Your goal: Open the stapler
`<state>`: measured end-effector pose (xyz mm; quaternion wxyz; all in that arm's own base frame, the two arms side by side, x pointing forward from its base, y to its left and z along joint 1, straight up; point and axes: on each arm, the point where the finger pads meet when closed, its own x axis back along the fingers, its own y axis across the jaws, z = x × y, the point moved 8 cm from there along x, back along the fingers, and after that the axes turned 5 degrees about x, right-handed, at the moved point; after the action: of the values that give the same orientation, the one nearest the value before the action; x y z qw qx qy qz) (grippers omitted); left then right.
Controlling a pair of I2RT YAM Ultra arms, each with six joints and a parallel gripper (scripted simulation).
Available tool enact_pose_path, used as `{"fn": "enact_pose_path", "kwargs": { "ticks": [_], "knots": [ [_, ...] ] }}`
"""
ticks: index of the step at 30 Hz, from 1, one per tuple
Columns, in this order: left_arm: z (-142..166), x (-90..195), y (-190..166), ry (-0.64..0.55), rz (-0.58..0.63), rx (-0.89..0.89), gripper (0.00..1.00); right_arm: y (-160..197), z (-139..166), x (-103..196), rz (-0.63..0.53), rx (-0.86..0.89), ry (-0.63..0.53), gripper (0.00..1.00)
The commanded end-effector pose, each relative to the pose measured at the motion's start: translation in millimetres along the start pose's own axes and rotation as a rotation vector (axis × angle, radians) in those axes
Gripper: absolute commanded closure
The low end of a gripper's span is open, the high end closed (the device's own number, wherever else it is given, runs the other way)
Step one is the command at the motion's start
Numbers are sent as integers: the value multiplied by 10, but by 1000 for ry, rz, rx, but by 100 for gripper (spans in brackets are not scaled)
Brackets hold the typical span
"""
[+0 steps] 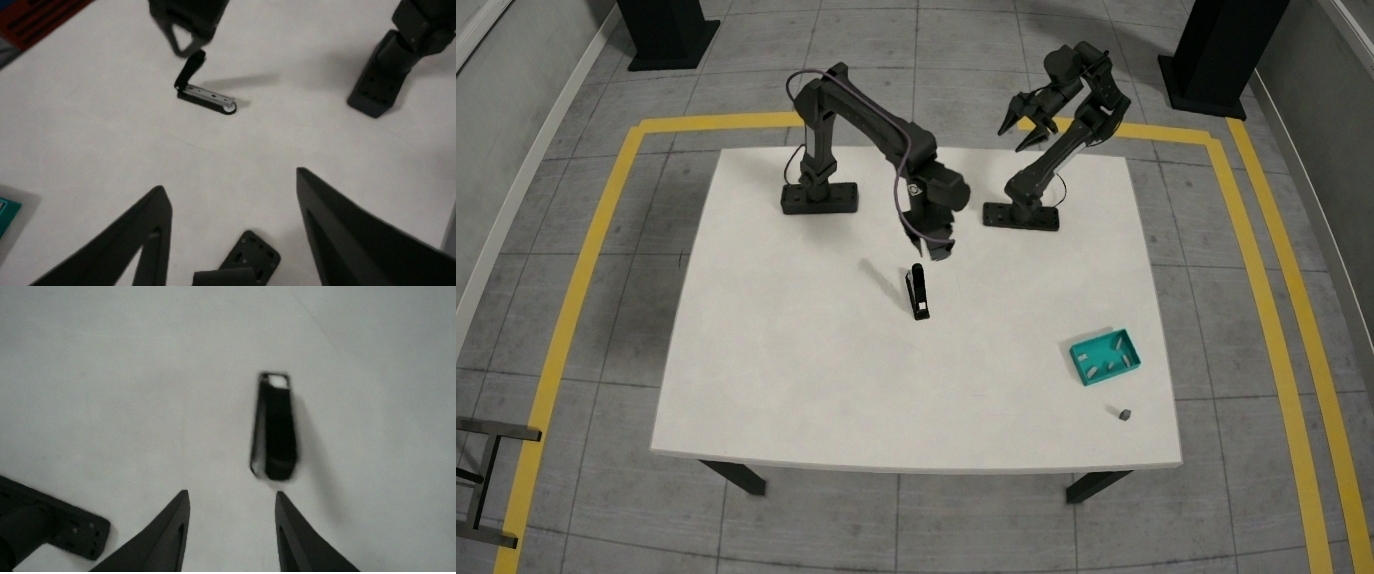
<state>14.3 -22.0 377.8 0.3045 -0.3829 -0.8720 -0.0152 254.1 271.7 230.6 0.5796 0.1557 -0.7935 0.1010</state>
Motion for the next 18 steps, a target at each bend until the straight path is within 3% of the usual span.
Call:
{"fn": "enact_pose_path", "kwargs": {
  "ticks": [1,8,10,18],
  "knots": [
    [-37,60,-6,-22,3,2,45,249,-122,-24,-44,75,-233,54],
    [-37,60,-6,-22,3,2,45,456,-114,-257,-36,139,-421,54],
    [-37,60,-6,-22,3,2,45,456,-114,-257,-36,139,-421,54],
    [-37,60,-6,-22,3,2,45,615,-23,-464,-13,176,-655,54]
  ]
}}
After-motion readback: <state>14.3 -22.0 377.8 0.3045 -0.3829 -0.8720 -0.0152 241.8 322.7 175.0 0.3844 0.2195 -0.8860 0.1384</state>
